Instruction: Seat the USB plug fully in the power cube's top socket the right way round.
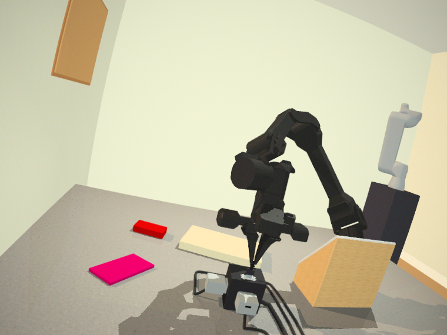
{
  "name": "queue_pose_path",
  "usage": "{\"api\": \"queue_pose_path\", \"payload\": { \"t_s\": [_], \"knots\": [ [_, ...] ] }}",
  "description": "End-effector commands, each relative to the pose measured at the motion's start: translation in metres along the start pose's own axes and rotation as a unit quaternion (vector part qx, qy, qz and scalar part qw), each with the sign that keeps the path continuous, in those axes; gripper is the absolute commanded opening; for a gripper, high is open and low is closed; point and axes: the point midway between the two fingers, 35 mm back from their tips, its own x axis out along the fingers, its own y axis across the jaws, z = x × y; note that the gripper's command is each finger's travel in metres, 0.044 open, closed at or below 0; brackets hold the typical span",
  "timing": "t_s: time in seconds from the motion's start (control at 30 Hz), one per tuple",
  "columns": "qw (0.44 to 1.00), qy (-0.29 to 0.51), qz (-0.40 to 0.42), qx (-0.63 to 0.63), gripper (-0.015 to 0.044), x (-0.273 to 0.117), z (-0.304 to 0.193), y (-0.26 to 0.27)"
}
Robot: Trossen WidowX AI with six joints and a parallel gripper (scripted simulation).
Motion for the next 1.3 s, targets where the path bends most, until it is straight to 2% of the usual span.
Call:
{"api": "queue_pose_path", "payload": {
  "t_s": [0.0,1.27],
  "knots": [
    [1.0,0.0,0.0,-0.002,0.0,0.0008,0.0001,-0.0001],
    [1.0,0.0,-0.001,-0.002,0.0,0.0054,-0.0003,-0.0001]
  ]
}}
